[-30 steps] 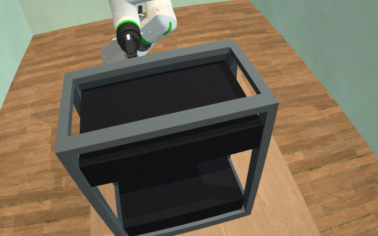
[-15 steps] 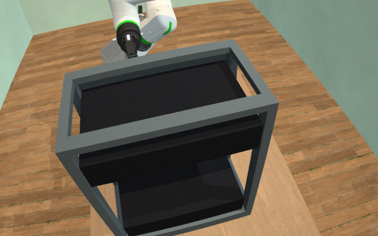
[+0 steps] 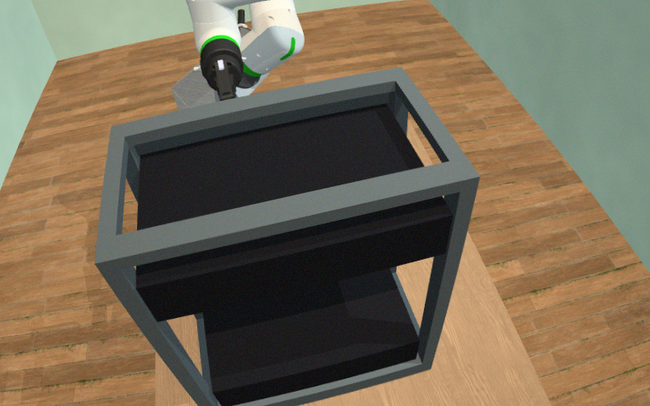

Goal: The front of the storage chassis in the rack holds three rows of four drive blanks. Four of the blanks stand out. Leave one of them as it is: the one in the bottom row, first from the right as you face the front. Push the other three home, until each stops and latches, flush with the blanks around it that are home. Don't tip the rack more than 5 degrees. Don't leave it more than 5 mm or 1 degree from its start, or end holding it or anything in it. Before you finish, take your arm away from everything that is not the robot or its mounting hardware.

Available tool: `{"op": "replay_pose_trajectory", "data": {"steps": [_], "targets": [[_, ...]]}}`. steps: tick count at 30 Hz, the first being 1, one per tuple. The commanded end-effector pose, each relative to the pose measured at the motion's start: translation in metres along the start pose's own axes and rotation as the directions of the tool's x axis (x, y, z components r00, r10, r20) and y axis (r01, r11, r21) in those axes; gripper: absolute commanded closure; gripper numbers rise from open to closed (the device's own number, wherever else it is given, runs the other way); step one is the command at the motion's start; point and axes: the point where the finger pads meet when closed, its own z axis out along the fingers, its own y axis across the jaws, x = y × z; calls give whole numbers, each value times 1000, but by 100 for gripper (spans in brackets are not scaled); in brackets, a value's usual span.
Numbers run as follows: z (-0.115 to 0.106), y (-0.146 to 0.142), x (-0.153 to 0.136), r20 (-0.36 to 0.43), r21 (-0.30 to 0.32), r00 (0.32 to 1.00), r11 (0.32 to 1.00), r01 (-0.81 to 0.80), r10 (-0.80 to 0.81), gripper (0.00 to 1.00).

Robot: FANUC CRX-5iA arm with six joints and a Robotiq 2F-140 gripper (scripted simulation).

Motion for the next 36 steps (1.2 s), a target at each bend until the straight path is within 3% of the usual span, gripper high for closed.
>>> {"op": "replay_pose_trajectory", "data": {"steps": [1,32,36], "targets": [[1,1,0,1,-1,1000,1000,1,-1,100],[0,1,-1,1,-1,1000,1000,1,-1,100],[-11,1,-1,1,-1,1000,1000,1,-1,100]]}}
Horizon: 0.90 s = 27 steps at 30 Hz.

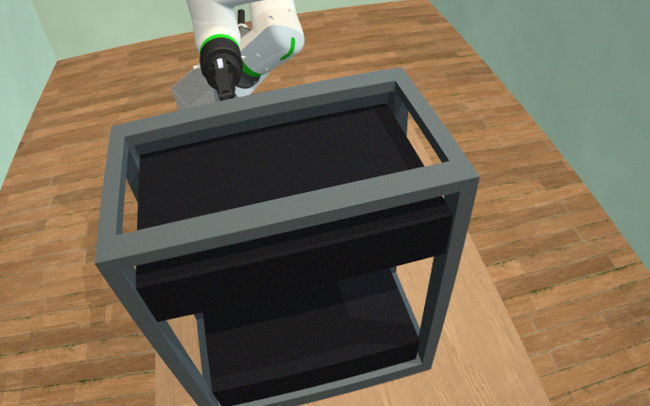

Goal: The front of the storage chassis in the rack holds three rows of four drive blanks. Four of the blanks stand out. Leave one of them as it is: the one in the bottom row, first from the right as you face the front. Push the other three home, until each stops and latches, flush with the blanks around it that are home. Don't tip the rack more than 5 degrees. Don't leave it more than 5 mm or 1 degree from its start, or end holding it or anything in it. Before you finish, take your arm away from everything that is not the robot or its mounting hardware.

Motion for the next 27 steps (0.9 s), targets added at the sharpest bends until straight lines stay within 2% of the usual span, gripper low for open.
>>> {"op": "replay_pose_trajectory", "data": {"steps": [1,11,18,27], "targets": [[-11,-1,1,-2,2,1000,1000,-1,1,100],[-66,-1,1,-2,2,1000,1000,-1,1,100],[-77,-1,1,-2,2,1000,1000,-1,1,100],[-77,-1,-5,-2,2,1000,1000,-1,1,100]]}}
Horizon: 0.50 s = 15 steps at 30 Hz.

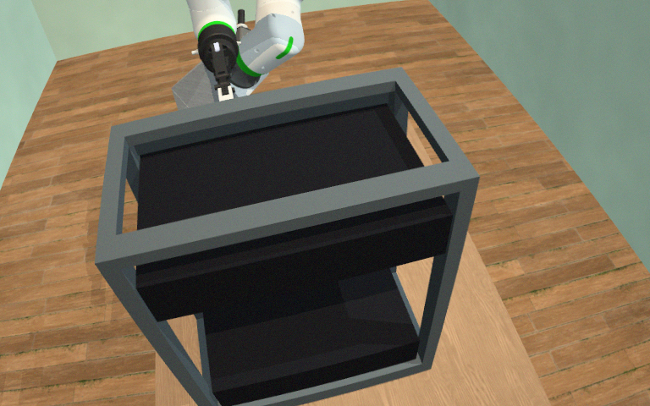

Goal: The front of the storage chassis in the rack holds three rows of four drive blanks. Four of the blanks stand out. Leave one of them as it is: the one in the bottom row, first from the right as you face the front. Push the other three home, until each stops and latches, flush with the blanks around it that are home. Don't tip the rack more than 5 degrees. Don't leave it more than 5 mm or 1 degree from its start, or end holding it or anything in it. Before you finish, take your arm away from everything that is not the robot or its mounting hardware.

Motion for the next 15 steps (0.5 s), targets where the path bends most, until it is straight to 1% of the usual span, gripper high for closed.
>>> {"op": "replay_pose_trajectory", "data": {"steps": [1,3,7,15], "targets": [[0,1,-6,0,-1,1000,1000,2,-2,100],[0,1,-6,0,-1,1000,1000,2,-2,100],[-1,1,-20,0,-1,1000,1000,2,-2,100],[-2,1,-65,0,-1,1000,1000,2,-2,100]]}}
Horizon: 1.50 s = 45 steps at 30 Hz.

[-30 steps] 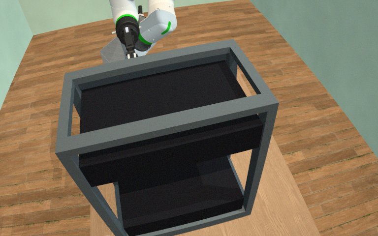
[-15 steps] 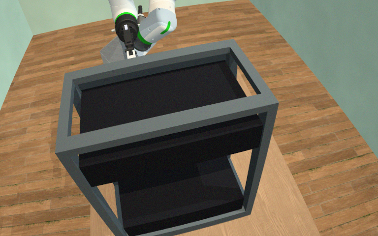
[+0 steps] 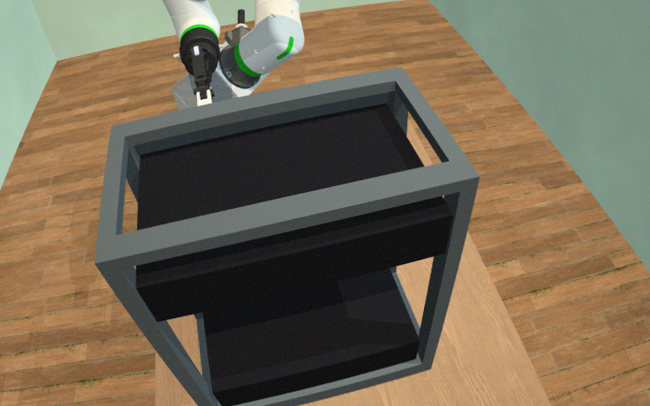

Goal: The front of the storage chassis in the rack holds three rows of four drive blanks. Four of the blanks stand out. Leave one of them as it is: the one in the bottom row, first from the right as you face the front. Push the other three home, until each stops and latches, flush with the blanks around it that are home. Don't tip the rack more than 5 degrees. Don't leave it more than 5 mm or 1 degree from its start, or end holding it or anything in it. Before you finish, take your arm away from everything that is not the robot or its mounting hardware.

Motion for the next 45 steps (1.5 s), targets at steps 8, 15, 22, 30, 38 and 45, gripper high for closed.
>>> {"op": "replay_pose_trajectory", "data": {"steps": [8,15,22,30,38,45], "targets": [[-1,0,-53,0,0,1000,1000,2,-2,100],[-2,1,-65,0,0,1000,1000,2,-2,100],[7,1,-65,0,0,1000,1000,2,-2,100],[38,1,-65,0,0,1000,1000,2,-2,100],[38,1,-65,0,0,1000,1000,2,-2,100],[38,1,-65,0,0,1000,1000,2,-2,100]]}}
